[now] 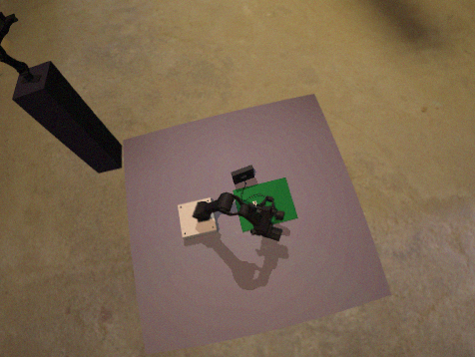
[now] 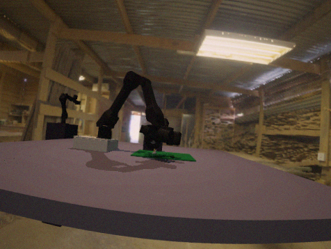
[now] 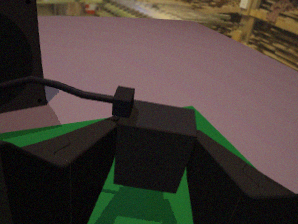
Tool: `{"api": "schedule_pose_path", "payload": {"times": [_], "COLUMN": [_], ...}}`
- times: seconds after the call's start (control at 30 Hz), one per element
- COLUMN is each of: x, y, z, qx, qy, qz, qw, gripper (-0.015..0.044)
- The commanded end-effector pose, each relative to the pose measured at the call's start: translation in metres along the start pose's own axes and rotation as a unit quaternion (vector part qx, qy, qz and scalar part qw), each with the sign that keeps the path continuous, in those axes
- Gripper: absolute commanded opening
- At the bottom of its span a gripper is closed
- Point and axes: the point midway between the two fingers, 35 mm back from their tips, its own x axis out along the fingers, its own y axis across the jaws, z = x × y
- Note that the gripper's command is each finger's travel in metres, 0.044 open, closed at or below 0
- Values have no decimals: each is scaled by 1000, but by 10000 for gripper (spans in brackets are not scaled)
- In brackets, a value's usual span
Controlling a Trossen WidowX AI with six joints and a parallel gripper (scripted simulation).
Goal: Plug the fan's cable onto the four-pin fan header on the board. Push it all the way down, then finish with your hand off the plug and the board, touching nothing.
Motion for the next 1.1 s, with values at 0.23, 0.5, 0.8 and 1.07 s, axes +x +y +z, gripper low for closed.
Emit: {"api": "schedule_pose_path", "payload": {"times": [0.23,0.5,0.8,1.07], "x": [-1,1,3,4], "y": [0,-1,-1,-1], "z": [2,-4,-12,-19], "qx": [-2,-1,0,0], "qy": [0,0,0,0], "qz": [0,0,0,0], "qw": [1000,1000,1000,1000], "gripper": [0,0,0,0]}}
